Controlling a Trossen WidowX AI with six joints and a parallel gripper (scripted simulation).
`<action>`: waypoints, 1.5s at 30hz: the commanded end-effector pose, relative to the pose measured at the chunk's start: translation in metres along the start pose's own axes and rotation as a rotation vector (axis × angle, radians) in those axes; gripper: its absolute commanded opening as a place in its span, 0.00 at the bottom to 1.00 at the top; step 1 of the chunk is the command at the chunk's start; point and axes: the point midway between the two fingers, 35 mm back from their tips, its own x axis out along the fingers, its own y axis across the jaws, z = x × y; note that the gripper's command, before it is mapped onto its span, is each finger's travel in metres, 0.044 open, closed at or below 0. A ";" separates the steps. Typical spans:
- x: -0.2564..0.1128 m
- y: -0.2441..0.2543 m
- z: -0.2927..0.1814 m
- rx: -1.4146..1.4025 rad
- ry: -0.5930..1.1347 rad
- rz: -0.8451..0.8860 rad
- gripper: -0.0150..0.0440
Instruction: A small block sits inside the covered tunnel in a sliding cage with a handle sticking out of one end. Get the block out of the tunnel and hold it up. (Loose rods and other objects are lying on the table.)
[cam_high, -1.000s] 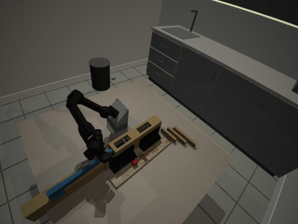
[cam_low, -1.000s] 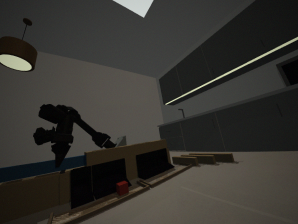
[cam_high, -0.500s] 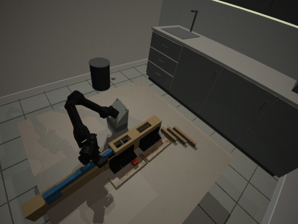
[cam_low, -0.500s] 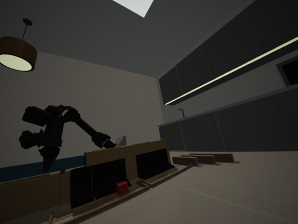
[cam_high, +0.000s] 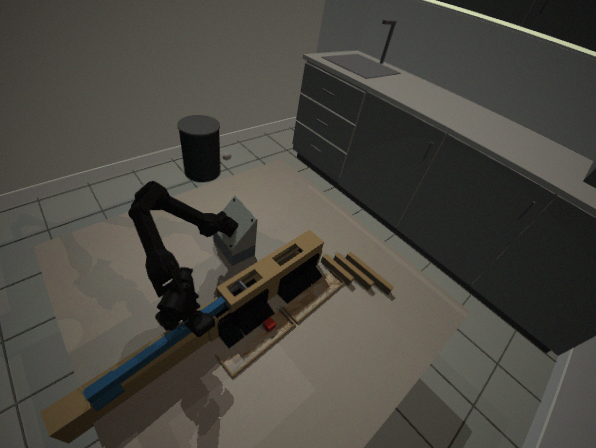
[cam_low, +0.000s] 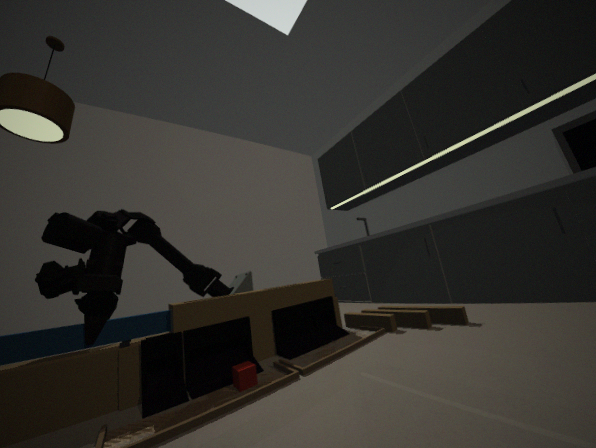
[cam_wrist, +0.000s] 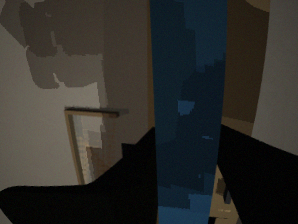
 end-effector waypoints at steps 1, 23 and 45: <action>0.001 -0.007 0.037 0.086 -0.088 -0.024 0.25; -0.037 0.008 0.000 0.083 -0.082 -0.024 1.00; -0.062 0.150 -0.191 -1.340 0.231 -0.029 1.00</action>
